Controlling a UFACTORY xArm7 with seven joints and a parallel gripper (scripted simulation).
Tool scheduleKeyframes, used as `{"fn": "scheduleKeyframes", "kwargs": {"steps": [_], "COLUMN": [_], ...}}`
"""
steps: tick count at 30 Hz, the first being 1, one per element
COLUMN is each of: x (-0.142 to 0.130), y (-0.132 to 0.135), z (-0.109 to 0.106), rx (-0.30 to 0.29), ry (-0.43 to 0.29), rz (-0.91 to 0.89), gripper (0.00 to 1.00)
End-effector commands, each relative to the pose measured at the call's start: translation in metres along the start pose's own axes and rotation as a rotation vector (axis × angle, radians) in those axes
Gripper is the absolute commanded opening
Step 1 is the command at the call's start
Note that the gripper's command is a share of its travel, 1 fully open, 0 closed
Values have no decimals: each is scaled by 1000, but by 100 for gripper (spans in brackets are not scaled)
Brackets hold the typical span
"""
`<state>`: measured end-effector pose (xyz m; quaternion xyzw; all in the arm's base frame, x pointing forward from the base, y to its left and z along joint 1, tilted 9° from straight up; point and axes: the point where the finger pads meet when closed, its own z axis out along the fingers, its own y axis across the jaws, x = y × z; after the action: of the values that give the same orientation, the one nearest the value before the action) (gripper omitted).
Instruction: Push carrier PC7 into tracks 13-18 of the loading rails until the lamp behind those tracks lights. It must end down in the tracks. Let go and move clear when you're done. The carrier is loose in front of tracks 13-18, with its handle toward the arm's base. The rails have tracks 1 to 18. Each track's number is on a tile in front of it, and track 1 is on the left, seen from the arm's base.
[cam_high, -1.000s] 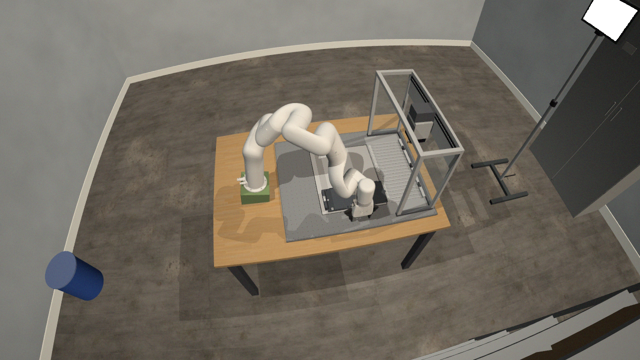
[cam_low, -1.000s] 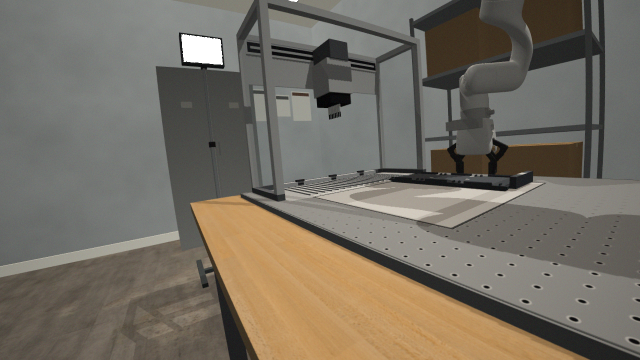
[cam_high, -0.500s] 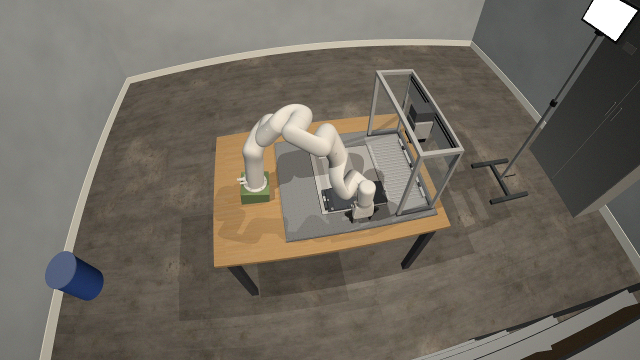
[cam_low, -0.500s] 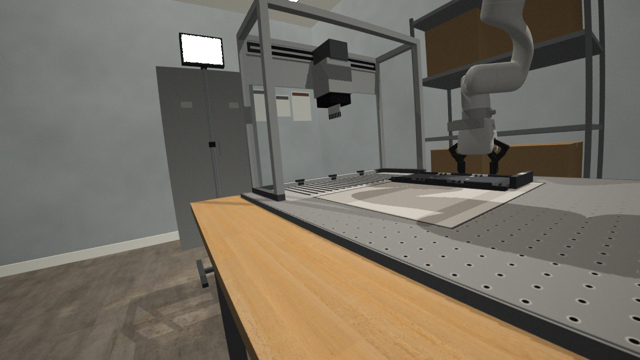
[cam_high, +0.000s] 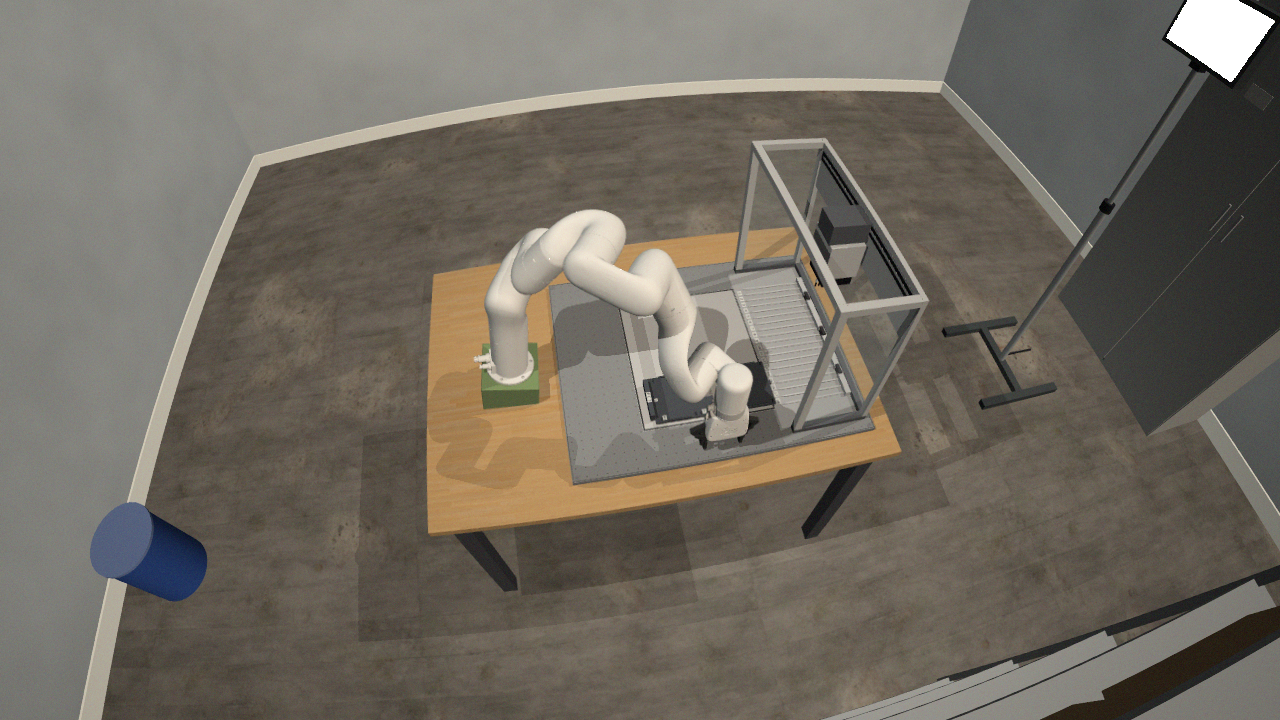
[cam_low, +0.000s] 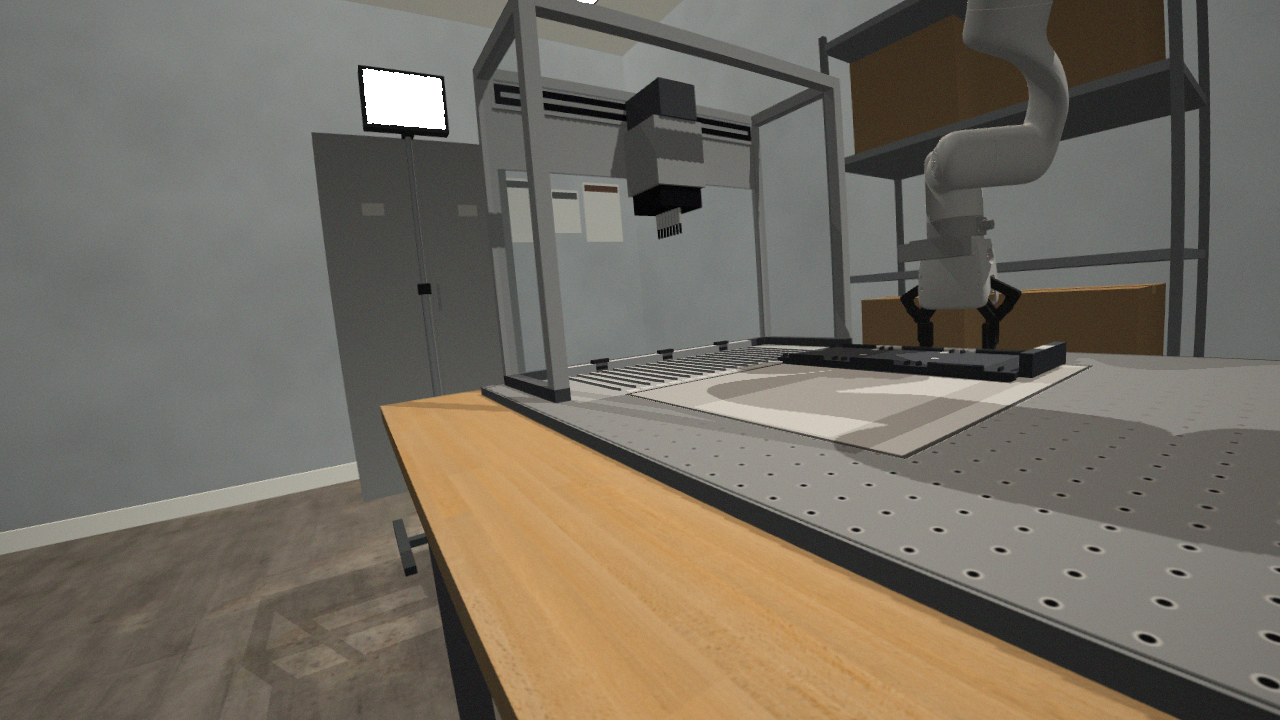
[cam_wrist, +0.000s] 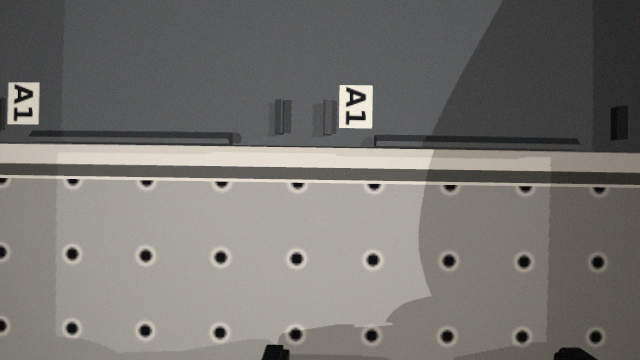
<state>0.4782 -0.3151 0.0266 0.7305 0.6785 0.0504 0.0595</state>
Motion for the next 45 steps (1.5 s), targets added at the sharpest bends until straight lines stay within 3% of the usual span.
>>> {"fn": "scheduleKeyframes", "kwargs": {"steps": [1,16,45], "x": [-4,-8,-8], "y": [2,2,2], "z": [-2,-2,-47], "rx": [-4,-4,-4], "ry": [-2,-3,-3], "rz": [0,0,0], "gripper": [100,100,100]}}
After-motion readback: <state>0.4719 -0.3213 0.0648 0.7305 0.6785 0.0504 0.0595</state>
